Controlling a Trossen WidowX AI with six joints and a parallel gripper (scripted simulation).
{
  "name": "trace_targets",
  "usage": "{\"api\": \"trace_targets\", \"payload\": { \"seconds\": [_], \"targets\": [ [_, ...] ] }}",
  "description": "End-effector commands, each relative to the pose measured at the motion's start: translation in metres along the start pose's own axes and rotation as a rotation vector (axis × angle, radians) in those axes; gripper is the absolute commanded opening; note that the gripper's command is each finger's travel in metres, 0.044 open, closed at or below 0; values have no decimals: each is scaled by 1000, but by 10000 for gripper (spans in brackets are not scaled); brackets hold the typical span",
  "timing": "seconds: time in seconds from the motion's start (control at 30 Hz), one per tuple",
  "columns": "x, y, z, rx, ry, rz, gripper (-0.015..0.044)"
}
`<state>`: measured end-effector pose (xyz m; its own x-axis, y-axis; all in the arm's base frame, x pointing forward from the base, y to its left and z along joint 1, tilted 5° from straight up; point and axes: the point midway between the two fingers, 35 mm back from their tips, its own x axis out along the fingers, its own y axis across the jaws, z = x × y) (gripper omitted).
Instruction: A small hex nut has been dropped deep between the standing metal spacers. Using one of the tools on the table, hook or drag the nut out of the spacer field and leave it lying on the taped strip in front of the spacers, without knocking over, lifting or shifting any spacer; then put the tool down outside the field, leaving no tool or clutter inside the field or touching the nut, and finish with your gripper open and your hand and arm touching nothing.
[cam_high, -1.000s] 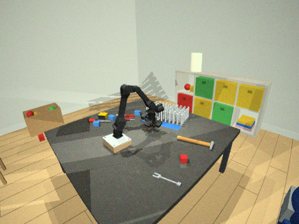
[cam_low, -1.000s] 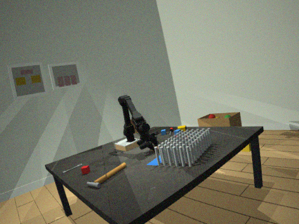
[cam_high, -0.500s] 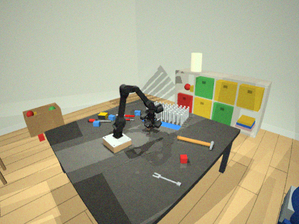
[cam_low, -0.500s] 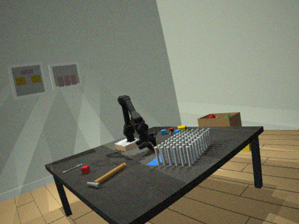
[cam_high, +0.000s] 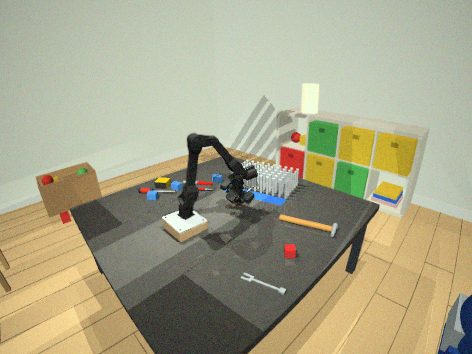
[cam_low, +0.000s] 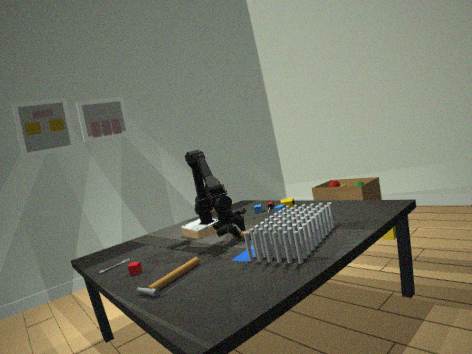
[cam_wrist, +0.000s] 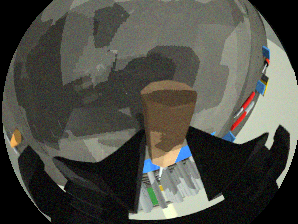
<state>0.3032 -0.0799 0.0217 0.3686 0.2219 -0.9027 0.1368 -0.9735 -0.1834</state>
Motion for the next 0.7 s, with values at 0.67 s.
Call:
{"api": "trace_targets", "payload": {
  "seconds": [0.67],
  "targets": [
    [-6, -1, 18, -4, 3, -6, 0]
  ]
}}
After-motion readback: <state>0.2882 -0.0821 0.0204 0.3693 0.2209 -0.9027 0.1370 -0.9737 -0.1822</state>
